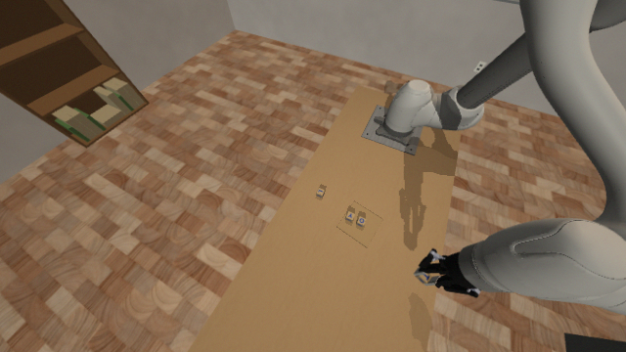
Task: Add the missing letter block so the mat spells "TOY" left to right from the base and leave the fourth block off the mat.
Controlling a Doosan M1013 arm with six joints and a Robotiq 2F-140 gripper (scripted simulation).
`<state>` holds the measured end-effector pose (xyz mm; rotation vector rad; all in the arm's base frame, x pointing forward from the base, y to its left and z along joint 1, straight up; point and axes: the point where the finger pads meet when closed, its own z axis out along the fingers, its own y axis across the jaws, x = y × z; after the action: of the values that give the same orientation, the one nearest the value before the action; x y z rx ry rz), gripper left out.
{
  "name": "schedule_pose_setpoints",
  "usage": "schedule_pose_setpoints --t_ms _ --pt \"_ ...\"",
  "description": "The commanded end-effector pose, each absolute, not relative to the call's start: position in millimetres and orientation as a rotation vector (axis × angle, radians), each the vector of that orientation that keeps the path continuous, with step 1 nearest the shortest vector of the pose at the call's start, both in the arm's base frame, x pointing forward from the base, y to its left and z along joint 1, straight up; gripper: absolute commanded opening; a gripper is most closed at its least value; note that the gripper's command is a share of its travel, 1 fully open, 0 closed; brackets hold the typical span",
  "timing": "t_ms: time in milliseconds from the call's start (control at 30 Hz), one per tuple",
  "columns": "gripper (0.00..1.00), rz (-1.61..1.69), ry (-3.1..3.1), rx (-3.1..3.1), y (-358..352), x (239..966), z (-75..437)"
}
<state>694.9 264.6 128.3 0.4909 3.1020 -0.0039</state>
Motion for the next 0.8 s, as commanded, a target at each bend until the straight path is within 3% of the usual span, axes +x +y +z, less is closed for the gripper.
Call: schedule_pose_setpoints --t_ms 0,767 --pt "0.16 -0.003 3.128 0.274 254.8 693.3 129.2" --pt "0.16 -0.004 3.045 -0.771 228.5 682.5 131.2"
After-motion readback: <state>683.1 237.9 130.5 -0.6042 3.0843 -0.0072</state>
